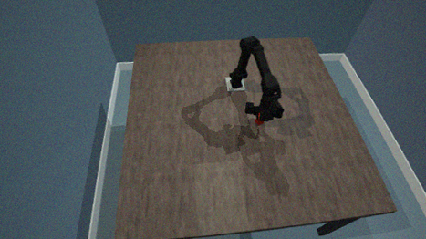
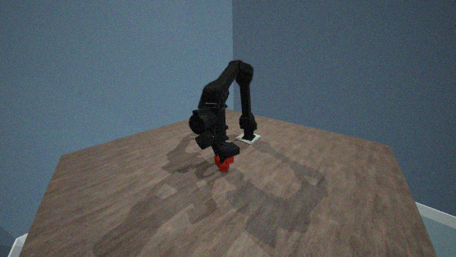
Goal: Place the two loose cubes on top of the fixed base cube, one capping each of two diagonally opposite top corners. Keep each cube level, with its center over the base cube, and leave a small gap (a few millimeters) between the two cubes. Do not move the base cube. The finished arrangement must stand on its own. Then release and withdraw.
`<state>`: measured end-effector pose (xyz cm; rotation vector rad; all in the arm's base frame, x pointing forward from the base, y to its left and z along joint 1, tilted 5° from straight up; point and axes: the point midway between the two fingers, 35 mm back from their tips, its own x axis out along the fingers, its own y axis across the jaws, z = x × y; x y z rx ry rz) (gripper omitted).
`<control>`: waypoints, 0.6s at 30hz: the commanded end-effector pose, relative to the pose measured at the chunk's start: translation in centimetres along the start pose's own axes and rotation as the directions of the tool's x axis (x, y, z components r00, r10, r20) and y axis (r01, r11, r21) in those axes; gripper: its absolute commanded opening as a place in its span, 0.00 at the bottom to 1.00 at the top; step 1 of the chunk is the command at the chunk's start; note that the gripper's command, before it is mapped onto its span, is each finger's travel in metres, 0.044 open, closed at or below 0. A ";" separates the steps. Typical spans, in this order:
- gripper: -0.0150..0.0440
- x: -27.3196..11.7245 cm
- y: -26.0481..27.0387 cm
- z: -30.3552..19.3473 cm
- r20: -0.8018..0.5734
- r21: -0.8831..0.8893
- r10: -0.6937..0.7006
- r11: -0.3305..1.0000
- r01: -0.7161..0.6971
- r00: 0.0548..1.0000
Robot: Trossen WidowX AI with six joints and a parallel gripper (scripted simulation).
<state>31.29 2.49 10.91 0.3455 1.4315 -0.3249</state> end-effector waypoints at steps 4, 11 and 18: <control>0.43 0.1 -0.1 0.0 0.003 -0.005 -0.004 1.000 0.004 1.000; 0.60 0.1 -0.1 0.0 0.003 -0.005 -0.004 1.000 0.004 1.000; 0.60 -0.7 0.0 0.0 0.000 0.000 -0.001 1.000 0.001 1.000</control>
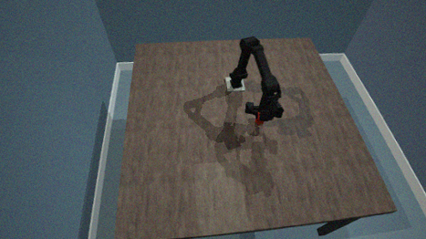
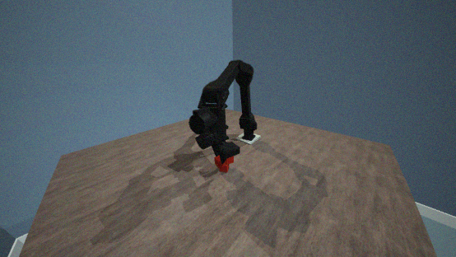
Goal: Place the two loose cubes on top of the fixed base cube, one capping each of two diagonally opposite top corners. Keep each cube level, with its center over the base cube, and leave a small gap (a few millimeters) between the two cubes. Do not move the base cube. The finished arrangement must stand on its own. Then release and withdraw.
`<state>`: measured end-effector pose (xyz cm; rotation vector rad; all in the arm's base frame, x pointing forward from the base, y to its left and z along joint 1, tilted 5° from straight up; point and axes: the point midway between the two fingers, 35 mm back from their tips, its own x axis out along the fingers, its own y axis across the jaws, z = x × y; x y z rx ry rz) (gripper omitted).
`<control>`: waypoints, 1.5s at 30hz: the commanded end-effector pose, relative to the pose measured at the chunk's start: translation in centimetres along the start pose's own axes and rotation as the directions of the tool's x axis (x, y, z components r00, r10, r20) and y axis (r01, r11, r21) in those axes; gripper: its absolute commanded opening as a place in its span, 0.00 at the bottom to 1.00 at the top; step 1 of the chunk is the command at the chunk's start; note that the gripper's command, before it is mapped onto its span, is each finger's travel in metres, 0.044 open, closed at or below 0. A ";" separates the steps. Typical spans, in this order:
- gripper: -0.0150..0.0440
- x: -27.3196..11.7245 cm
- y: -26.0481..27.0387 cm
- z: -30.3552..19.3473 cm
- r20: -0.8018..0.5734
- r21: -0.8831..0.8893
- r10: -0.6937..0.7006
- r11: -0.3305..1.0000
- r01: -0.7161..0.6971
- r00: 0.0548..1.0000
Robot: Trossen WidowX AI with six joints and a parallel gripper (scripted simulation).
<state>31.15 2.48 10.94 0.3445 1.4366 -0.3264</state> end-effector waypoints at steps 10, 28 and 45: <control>0.60 -1.7 0.1 0.1 0.004 0.000 0.002 1.000 -0.002 1.000; 0.60 -3.8 0.1 0.1 0.004 0.000 0.003 1.000 -0.003 1.000; 0.60 -5.7 0.1 0.1 0.004 0.000 0.003 1.000 -0.003 1.000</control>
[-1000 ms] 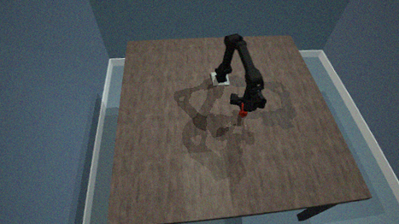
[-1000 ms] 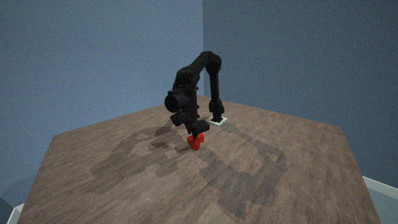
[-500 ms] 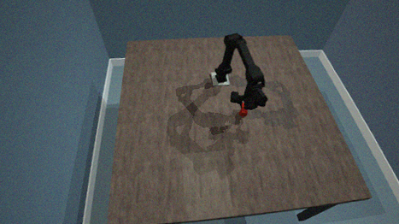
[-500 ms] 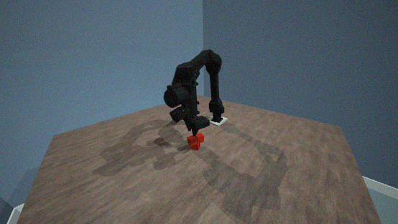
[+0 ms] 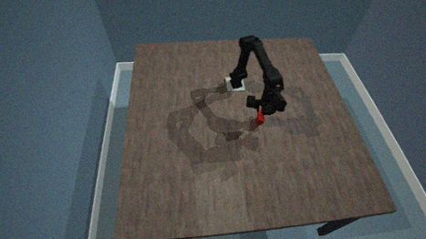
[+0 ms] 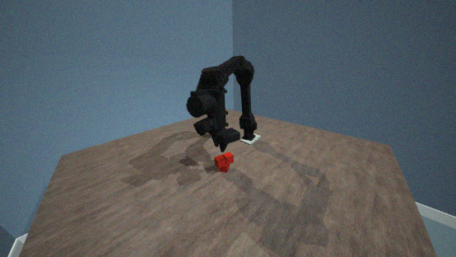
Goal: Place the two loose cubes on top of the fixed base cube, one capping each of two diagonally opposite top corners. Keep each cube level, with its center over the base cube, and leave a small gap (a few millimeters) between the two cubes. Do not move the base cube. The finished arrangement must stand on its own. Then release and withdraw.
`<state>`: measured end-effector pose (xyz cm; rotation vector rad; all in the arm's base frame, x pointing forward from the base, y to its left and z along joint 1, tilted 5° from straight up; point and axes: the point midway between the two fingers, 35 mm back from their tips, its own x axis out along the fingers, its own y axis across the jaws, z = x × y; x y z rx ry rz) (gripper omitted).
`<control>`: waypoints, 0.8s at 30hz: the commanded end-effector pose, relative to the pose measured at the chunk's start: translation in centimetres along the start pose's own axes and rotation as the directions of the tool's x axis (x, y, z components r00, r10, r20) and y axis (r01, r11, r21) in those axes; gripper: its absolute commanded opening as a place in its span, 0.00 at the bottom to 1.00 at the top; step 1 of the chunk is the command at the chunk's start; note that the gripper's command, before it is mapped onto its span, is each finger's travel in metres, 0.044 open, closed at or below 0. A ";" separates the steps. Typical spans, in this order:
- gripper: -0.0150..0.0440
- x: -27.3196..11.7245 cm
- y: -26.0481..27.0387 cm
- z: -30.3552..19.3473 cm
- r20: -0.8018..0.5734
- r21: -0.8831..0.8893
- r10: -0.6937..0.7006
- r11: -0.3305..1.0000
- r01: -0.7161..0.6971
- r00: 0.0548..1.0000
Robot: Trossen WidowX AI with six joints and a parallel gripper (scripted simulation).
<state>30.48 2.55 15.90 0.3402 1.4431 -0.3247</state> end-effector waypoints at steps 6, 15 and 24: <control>0.60 -1.3 0.1 0.2 0.009 0.004 0.005 1.000 -0.005 1.000; 0.65 -1.3 0.1 0.1 0.008 0.003 0.004 1.000 -0.004 1.000; 0.93 -2.0 0.0 0.0 0.003 -0.001 0.002 1.000 -0.002 1.000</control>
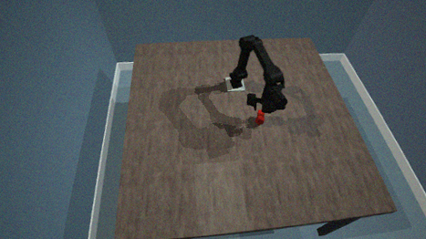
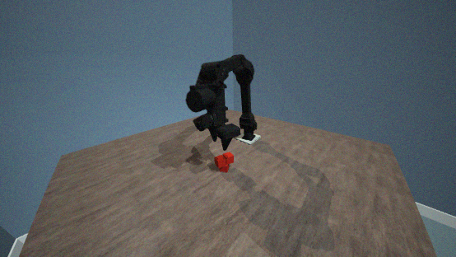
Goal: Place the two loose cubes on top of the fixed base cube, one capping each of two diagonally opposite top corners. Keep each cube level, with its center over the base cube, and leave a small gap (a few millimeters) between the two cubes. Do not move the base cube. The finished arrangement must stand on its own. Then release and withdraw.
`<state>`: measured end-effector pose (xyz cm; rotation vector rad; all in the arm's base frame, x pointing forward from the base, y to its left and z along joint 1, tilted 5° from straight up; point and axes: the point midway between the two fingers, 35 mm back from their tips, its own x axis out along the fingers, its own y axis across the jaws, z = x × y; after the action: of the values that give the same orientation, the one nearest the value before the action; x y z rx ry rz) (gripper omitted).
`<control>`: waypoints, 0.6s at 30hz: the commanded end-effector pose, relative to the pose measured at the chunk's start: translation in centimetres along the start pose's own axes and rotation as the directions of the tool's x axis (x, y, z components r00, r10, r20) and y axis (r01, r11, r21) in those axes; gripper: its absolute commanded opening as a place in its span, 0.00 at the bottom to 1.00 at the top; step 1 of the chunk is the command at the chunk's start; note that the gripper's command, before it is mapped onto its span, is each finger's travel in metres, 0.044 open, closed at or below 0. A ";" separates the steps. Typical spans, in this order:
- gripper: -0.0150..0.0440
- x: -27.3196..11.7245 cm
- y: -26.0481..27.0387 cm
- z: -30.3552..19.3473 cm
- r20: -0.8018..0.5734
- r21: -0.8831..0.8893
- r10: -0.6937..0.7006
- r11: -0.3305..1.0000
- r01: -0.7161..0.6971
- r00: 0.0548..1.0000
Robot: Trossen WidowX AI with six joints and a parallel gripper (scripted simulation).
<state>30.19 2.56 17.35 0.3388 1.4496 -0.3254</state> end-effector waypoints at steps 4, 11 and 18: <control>0.93 -0.7 0.1 0.2 0.009 0.000 0.004 1.000 -0.004 1.000; 0.93 -0.7 0.1 0.2 0.009 0.000 0.004 1.000 -0.004 1.000; 0.93 -0.5 6.1 -4.4 -0.005 0.000 0.007 1.000 -0.007 1.000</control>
<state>29.67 6.30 17.70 0.3528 1.4495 -0.3300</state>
